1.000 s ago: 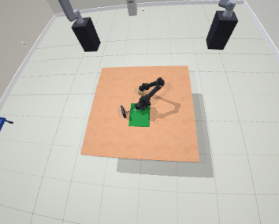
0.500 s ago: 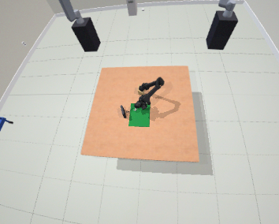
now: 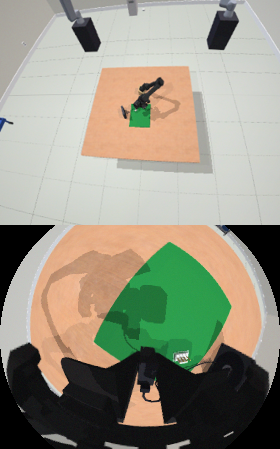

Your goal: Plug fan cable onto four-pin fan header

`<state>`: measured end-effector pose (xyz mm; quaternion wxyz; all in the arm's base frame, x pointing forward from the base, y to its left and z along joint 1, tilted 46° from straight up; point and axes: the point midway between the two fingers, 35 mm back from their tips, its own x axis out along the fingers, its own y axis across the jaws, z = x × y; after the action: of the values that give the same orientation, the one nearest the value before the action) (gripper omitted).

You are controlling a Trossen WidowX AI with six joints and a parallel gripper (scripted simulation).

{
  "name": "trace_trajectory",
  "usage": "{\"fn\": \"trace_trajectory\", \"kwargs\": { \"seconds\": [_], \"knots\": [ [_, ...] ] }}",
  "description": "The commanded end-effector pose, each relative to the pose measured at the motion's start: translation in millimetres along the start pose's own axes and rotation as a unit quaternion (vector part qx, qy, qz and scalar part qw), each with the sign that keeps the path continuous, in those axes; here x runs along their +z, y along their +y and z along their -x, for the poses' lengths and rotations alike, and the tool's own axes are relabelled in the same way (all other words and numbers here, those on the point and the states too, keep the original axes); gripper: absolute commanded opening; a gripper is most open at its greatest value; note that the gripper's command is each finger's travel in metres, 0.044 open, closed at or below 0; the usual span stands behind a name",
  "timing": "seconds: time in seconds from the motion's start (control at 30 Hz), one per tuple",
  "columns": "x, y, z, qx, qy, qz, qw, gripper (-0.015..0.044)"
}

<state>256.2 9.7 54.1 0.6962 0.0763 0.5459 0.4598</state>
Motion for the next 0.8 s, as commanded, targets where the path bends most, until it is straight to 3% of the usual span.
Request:
{"fn": "trace_trajectory", "kwargs": {
  "seconds": [0.0,0.37,0.77],
  "knots": [
    [-0.8,-7.6,1.2,-0.001,0.003,0.071,0.997,0.0000],
    [-5.2,-25.5,1.7,-0.001,0.004,0.257,0.967,0.0000],
    [-11.3,-44.9,1.8,-0.001,0.004,0.449,0.894,0.0000]
  ]
}}
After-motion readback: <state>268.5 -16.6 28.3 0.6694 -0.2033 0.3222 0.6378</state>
